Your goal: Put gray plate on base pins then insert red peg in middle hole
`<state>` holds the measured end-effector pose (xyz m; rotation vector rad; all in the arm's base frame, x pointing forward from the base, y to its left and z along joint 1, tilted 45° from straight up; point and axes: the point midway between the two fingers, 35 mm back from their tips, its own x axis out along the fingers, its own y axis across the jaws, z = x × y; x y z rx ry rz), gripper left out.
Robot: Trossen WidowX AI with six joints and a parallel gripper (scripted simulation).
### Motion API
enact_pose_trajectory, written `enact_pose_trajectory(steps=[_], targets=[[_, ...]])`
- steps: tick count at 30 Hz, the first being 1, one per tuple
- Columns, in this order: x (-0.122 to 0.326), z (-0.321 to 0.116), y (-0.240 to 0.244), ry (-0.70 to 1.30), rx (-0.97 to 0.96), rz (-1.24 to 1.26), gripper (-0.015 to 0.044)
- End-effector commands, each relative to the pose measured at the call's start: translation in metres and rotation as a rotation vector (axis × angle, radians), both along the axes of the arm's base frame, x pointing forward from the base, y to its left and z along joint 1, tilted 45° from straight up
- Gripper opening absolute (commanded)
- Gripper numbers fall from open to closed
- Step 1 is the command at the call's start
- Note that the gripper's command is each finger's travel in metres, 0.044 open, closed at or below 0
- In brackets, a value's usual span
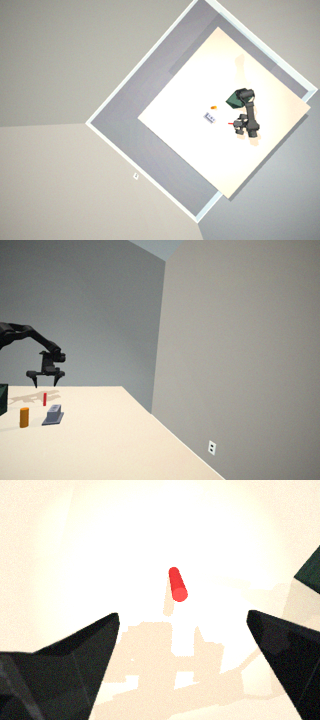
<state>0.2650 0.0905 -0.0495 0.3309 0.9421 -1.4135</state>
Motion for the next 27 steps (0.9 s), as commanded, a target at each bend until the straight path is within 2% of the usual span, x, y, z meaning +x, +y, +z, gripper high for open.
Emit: enact_pose_trajectory(steps=[1,27], targets=[[-0.001,-0.005,-0.005,0.000,-0.004,0.007,0.0440],[-0.006,-0.037,-0.037,-0.001,-0.004,0.007,0.0440]])
